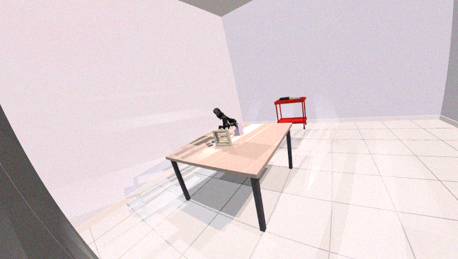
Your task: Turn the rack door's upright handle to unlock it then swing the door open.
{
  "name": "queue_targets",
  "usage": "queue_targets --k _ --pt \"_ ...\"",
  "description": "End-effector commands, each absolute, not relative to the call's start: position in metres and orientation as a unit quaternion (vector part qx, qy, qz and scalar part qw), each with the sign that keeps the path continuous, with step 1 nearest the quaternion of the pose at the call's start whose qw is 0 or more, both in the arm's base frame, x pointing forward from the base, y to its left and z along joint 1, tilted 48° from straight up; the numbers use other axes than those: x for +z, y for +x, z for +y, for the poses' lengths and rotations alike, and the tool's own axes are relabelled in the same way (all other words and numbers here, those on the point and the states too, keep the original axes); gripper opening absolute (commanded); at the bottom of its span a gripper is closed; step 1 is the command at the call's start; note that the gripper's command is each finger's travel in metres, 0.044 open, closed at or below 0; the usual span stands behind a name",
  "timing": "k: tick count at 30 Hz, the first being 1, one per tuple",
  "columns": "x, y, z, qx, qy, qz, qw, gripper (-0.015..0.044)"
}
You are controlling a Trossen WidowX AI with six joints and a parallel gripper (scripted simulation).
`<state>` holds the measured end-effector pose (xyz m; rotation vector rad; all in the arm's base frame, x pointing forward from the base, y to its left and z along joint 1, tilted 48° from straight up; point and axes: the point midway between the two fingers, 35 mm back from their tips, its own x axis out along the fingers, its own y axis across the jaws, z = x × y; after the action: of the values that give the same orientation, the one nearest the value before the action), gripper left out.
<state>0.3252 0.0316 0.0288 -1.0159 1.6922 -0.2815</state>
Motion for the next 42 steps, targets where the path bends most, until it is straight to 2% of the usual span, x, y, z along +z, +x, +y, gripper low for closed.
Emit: queue_targets --k 1,12,24,36,42 --pt "0.0287 0.3256 0.0315 -0.041 -0.485 0.721 0.494 0.0014" --pt "0.0287 0.3256 0.0315 0.154 -0.599 0.705 0.346 0.0014" --pt "0.0287 0.3256 0.0315 0.350 -0.674 0.631 0.160 0.0014" --pt "0.0287 0.3256 0.0315 0.360 -0.676 0.626 0.149 0.0014" --pt "0.0287 0.3256 0.0315 0.360 -0.676 0.626 0.149 0.0172"
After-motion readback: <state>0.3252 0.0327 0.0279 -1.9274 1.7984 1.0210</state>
